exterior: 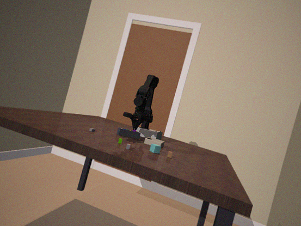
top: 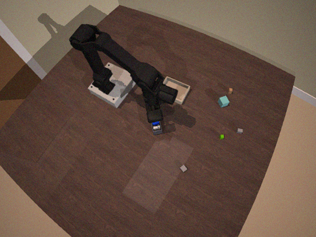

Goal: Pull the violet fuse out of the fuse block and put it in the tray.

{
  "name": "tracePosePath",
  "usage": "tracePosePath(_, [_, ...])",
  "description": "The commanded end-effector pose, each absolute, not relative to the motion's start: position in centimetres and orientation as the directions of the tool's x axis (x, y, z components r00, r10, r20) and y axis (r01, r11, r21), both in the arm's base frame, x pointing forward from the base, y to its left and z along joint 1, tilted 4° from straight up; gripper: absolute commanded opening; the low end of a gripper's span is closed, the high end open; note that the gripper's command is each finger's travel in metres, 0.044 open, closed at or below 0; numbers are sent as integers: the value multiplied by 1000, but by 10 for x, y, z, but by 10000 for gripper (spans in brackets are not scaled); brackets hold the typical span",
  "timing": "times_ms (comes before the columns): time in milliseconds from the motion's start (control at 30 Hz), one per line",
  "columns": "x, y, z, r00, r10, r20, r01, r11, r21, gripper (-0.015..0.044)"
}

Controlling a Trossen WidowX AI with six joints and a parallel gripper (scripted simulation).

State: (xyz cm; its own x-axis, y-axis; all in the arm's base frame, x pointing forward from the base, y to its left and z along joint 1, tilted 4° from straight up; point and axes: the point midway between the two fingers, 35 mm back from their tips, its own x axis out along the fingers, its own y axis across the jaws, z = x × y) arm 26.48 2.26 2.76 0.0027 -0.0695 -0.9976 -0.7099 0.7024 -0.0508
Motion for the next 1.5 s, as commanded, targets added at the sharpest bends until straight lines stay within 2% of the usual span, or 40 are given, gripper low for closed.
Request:
tracePosePath(0, [266, 23, 31, 7, -70, -998, -709, 704, -54, 0])
tracePosePath(1467, [265, 24, 53, 8, -71, -997, -711, 701, -56, 0])
